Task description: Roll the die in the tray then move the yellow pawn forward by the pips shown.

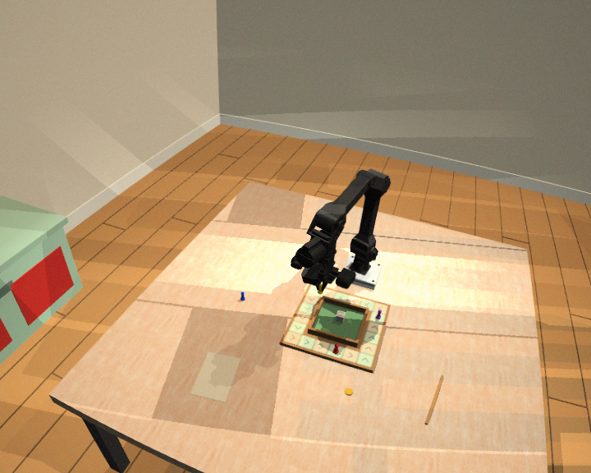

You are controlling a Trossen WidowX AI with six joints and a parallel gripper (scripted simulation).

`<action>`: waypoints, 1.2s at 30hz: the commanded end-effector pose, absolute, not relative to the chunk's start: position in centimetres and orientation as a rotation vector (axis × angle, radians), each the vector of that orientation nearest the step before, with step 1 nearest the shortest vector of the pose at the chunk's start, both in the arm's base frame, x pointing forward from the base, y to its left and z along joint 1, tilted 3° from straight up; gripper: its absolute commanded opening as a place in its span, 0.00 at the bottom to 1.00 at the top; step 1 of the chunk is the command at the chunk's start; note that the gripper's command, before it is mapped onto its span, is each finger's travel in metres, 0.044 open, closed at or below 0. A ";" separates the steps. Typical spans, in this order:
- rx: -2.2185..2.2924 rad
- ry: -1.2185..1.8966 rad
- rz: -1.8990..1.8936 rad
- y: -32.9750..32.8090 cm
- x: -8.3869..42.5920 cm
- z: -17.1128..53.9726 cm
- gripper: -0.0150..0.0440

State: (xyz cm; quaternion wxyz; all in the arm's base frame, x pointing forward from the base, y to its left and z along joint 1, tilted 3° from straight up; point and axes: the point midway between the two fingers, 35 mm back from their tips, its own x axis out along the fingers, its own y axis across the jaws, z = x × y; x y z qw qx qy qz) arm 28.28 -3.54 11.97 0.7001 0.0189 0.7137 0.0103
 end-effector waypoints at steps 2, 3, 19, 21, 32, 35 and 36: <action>0.037 1.591 0.022 -4.2 30.2 10.8 0.25; 0.037 1.591 0.022 -4.3 30.6 10.6 0.25; 0.036 1.587 0.021 -6.2 35.8 6.6 0.25; 0.036 1.587 0.021 -6.2 35.8 6.3 0.25; 0.036 1.588 0.021 -6.1 35.7 3.1 0.25; 0.036 1.588 0.021 -6.0 35.7 2.9 0.25; 0.036 1.588 0.021 -6.0 35.7 2.8 0.25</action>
